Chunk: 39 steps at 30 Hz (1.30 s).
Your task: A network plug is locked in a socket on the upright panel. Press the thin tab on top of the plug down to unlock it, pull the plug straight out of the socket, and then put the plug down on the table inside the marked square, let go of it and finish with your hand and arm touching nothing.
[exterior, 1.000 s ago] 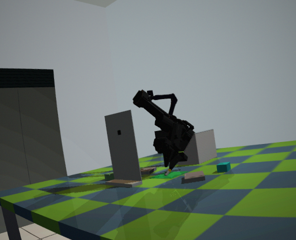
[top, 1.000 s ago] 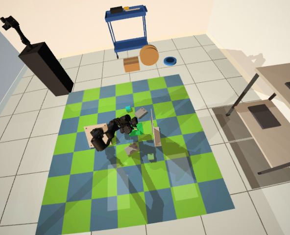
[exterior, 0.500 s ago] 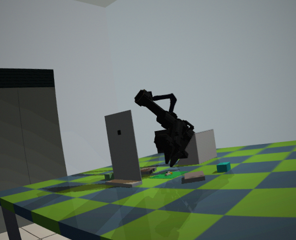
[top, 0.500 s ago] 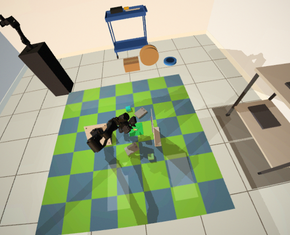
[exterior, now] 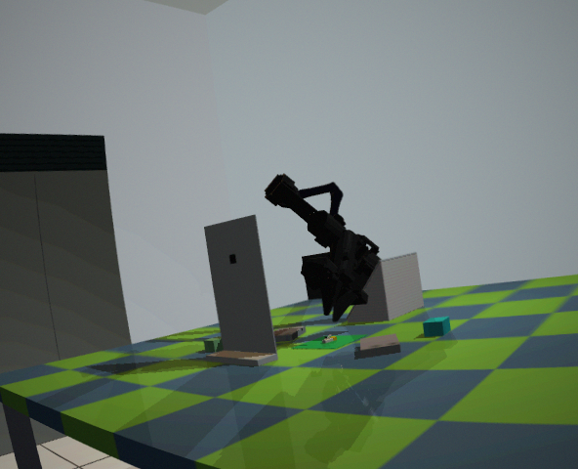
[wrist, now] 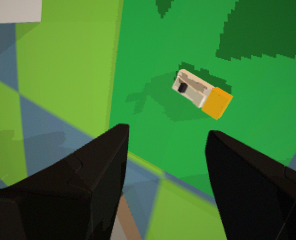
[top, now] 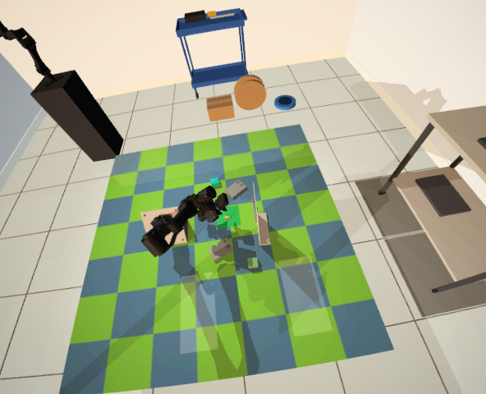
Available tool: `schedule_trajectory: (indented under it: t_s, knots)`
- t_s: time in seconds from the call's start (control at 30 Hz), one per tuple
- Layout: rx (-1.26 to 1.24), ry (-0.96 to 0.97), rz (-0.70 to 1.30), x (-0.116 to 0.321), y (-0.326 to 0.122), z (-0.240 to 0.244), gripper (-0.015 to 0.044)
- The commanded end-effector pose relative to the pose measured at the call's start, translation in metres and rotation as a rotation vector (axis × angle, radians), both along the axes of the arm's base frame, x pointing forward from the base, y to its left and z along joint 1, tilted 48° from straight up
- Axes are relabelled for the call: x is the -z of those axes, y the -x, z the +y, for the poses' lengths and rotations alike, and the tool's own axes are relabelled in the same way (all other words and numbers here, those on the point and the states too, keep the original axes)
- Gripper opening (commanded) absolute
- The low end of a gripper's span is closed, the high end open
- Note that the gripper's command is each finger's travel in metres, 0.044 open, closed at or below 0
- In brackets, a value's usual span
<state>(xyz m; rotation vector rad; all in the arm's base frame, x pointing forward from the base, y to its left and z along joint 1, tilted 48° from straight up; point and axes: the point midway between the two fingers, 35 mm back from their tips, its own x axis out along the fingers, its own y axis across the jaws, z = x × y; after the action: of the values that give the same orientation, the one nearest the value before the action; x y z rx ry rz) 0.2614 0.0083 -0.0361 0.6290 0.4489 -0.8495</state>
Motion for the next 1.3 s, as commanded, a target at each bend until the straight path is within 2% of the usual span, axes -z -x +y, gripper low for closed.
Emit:
schedule_trajectory:
  t_s: [0.0,1.27]
  knots:
    - [0.002,-0.007,-0.012,-0.005,-0.002,0.006,0.0156]
    - [0.003,-0.010,-0.009,-0.031,0.000,0.036,0.0156]
